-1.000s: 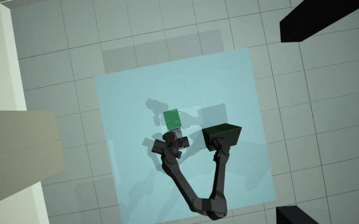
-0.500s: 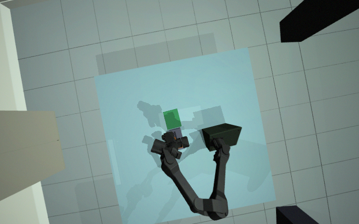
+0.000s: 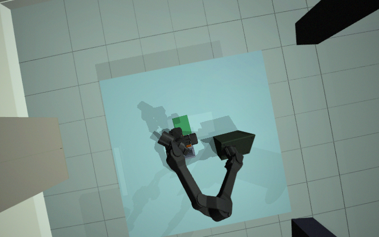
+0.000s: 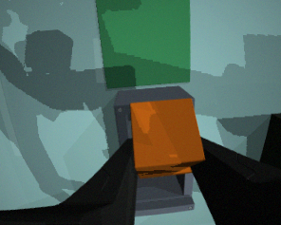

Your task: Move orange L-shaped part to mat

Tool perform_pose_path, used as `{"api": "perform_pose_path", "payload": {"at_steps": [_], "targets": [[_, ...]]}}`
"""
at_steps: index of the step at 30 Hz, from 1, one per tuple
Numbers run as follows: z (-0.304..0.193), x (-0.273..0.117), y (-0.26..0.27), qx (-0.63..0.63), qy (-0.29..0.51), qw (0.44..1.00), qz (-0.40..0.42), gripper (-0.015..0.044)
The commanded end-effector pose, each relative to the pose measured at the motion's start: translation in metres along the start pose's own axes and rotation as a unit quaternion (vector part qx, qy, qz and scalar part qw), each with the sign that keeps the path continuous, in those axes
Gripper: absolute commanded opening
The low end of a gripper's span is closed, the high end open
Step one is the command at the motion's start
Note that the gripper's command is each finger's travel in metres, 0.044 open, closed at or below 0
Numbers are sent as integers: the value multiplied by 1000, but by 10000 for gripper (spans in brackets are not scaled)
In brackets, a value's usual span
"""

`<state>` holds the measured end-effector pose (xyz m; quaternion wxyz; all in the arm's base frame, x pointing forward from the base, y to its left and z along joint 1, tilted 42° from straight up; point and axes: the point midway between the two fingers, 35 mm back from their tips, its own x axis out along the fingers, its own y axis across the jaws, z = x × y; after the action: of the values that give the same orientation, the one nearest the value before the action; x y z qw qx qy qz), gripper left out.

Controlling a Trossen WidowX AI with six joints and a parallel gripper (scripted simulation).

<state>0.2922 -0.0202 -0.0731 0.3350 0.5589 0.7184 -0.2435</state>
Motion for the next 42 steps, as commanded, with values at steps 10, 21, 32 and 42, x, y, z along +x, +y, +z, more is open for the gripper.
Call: {"api": "perform_pose_path", "payload": {"at_steps": [10, 21, 32, 42], "targets": [[62, -1, -5, -2, -3, 1000, -1, 0], [98, -1, -8, -2, -4, 1000, -1, 0], [98, 14, -8, -2, -4, 1000, -1, 0], [98, 29, -8, -2, -3, 1000, -1, 0]]}}
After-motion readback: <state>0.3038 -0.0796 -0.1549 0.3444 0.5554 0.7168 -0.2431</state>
